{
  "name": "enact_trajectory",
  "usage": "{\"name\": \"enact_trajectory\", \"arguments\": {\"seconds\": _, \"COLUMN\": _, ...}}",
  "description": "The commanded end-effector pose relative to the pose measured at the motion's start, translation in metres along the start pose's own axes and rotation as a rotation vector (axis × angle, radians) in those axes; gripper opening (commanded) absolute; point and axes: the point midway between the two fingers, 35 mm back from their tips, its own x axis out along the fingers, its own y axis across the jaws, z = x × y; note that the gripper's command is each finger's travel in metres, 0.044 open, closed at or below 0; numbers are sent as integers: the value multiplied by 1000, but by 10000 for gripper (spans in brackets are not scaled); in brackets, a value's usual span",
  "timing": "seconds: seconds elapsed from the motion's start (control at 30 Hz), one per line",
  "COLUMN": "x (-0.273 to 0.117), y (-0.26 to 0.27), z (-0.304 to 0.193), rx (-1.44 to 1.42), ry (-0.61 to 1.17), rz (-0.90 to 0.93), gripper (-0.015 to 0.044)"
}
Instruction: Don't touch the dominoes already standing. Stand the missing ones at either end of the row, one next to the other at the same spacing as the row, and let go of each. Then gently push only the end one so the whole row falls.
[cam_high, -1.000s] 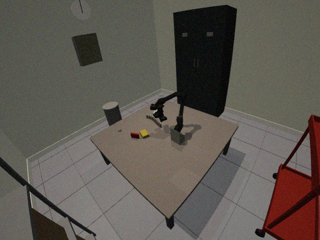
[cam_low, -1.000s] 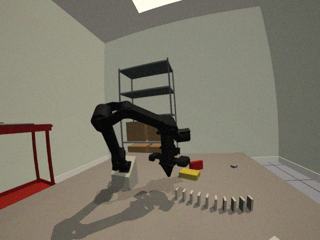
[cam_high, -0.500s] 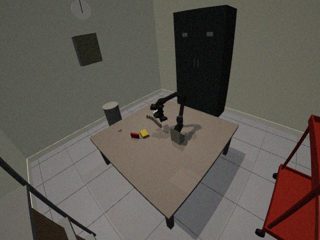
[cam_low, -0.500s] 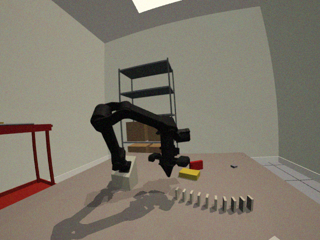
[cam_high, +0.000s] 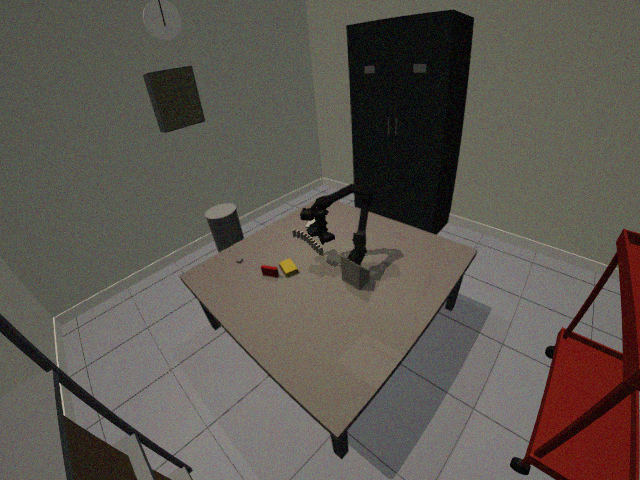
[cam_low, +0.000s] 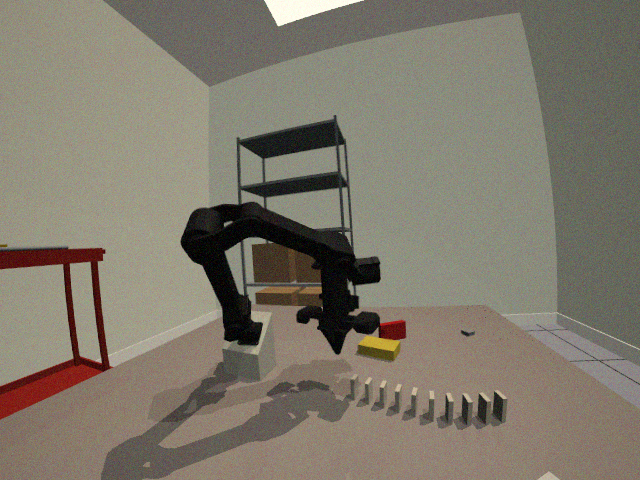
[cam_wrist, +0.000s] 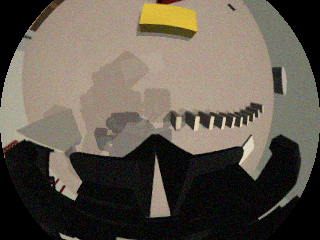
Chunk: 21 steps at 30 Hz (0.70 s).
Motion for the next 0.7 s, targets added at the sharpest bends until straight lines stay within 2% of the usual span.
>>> {"name": "enact_trajectory", "arguments": {"seconds": 0.0, "x": 0, "y": -1, "z": -1, "rx": -4, "ry": 4, "rz": -5, "gripper": 0}}
{"name": "enact_trajectory", "arguments": {"seconds": 0.4, "x": 3, "y": -1, "z": 0, "rx": -5, "ry": 3, "rz": -5, "gripper": 0}}
{"name": "enact_trajectory", "arguments": {"seconds": 0.57, "x": 71, "y": -2, "z": -3, "rx": -5, "ry": 4, "rz": -6, "gripper": 0}}
{"name": "enact_trajectory", "arguments": {"seconds": 0.67, "x": 81, "y": -1, "z": -5, "rx": -4, "ry": 8, "rz": -6, "gripper": 0}}
